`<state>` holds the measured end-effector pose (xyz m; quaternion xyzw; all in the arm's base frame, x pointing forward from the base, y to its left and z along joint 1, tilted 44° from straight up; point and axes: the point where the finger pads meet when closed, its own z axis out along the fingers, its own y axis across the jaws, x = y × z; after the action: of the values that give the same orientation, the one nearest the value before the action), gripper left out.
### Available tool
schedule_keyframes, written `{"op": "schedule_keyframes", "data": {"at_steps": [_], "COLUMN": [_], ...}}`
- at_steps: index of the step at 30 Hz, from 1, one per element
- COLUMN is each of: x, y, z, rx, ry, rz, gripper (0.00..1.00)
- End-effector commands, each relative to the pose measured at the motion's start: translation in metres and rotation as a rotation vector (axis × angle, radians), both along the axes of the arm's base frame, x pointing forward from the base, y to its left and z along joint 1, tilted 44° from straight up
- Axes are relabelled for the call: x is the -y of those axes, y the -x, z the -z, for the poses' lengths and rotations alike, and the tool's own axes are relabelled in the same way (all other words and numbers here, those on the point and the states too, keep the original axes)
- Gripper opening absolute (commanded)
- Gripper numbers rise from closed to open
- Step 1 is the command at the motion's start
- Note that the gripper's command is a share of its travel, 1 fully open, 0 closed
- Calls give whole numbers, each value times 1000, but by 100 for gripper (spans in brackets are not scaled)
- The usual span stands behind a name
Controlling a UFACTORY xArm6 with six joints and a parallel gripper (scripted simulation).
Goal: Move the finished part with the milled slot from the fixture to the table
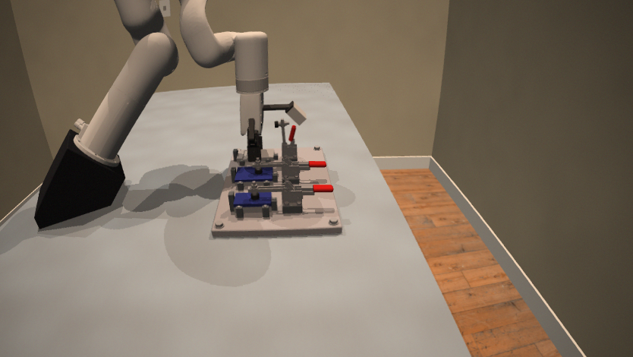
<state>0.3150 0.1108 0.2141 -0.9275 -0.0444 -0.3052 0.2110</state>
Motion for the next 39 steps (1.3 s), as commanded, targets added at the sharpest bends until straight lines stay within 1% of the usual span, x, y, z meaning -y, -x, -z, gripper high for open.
{"op": "schedule_keyframes", "data": {"at_steps": [1,18,39], "x": [0,3,11], "y": [0,3,14], "z": [-1,-6,-20], "rx": [3,3,3], "ry": [-1,-1,-1], "rz": [0,0,0], "gripper": [0,0,0]}}
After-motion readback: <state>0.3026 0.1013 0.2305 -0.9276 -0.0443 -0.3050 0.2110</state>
